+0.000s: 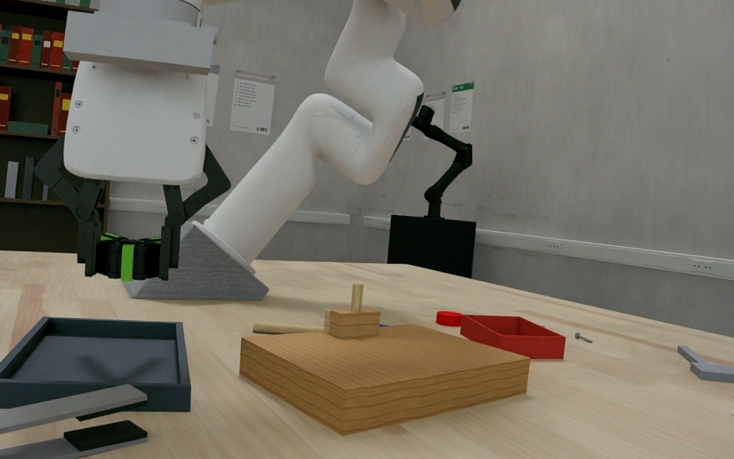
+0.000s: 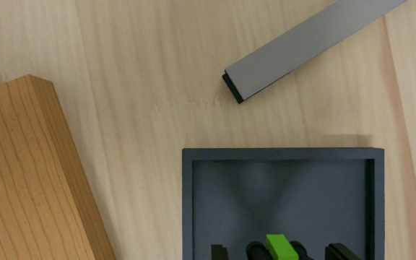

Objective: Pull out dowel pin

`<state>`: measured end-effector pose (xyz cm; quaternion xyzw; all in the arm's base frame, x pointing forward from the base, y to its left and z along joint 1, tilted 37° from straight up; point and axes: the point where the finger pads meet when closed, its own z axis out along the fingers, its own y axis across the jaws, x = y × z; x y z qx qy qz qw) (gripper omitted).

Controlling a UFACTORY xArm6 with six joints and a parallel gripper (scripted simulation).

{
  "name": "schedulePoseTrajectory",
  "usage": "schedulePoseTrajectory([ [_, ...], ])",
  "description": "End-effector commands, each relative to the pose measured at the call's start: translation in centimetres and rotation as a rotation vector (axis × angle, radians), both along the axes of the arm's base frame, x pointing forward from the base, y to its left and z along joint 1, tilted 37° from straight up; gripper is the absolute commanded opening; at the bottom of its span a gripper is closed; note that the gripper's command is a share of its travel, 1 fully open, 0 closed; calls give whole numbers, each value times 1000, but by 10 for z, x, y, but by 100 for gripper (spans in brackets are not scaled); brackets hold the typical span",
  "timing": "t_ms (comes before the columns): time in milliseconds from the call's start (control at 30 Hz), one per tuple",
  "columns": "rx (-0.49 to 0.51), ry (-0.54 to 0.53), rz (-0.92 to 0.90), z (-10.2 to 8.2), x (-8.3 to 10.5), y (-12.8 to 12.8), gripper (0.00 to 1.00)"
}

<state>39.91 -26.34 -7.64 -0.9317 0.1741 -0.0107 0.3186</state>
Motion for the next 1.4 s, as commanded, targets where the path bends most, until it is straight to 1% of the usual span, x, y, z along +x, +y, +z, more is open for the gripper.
schedulePoseTrajectory([
  [0,-3,-3,-1,6,0,-6,0],
  [967,-4,-7,4,10,0,-7,0],
  [1233,-13,-38,46,15,4,-3,0],
  [1367,-25,-83,108,21,10,3,0],
])
